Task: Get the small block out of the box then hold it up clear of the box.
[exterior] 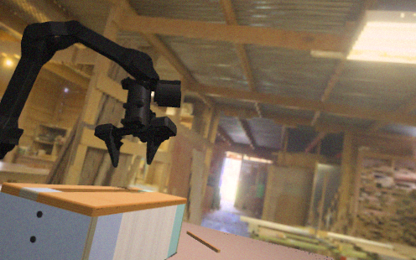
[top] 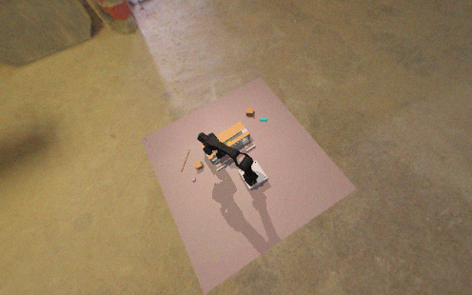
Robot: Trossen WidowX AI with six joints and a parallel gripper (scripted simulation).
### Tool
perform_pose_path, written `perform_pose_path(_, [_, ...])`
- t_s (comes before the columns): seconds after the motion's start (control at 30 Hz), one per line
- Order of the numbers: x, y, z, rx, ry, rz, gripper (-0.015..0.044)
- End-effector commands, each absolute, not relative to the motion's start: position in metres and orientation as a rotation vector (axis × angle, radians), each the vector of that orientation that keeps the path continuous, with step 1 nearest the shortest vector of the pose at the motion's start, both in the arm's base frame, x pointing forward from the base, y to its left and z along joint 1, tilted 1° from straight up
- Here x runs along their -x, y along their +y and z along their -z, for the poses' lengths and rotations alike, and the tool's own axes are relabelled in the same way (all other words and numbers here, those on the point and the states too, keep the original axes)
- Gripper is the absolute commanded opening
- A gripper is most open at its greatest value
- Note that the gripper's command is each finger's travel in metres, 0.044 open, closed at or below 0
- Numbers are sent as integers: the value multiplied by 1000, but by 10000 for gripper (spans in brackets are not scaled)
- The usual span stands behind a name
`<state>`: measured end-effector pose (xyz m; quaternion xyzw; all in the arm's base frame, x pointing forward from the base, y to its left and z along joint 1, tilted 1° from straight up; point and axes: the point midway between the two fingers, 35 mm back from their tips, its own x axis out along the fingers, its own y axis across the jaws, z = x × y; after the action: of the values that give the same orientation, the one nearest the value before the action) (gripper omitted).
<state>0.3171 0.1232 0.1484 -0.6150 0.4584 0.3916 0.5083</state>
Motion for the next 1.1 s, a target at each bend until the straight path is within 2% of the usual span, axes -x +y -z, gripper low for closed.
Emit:
perform_pose_path(0.0, [-299,71,-126,1573,1333,-1056,400])
perform_pose_path(1.07, [-299,64,-92,1583,1365,-1077,400])
